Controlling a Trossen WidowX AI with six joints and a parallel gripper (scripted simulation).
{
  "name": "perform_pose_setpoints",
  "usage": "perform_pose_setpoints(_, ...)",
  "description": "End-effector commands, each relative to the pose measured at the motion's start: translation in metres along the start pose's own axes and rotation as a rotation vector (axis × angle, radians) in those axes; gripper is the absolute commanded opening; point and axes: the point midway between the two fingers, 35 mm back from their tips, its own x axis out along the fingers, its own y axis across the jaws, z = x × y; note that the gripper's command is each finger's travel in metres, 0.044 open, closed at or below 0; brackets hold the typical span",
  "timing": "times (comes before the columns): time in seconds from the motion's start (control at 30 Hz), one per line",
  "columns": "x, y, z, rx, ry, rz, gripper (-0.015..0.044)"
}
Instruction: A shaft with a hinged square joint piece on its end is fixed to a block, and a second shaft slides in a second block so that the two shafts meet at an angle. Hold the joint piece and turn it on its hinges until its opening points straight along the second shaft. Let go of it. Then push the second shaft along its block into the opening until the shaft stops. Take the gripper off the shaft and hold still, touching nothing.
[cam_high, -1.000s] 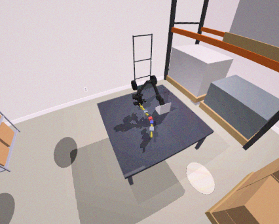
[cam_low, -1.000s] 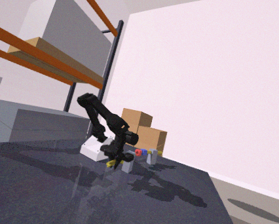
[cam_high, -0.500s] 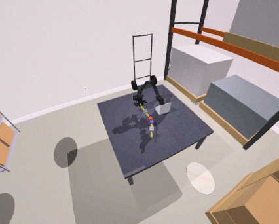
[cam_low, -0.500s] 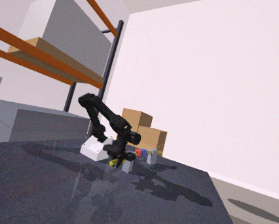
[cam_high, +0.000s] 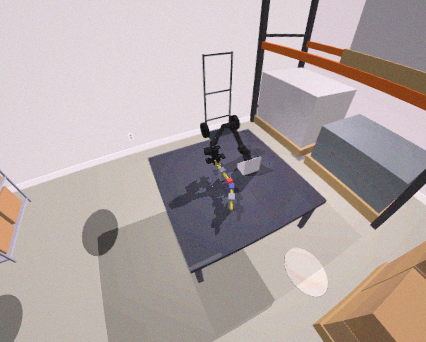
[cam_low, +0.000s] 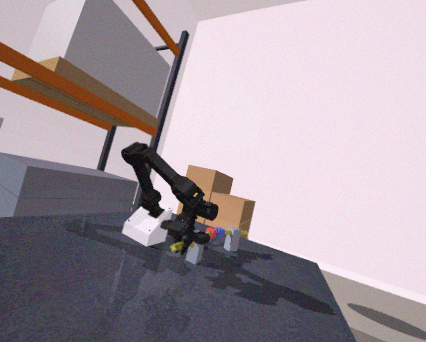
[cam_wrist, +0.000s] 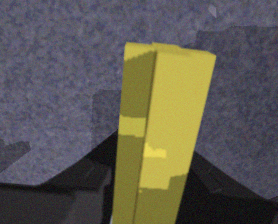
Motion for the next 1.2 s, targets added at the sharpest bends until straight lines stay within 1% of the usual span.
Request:
perform_pose_setpoints(0.0,0.000,0.000,-0.008,-0.002,0.004,0.001,0.0000)
perform_pose_setpoints(0.77,0.000,0.000,-0.045,-0.003,0.005,0.001,0.0000)
perform_pose_setpoints(1.17,0.000,0.000,-0.041,-0.001,0.000,0.000,0.0000)
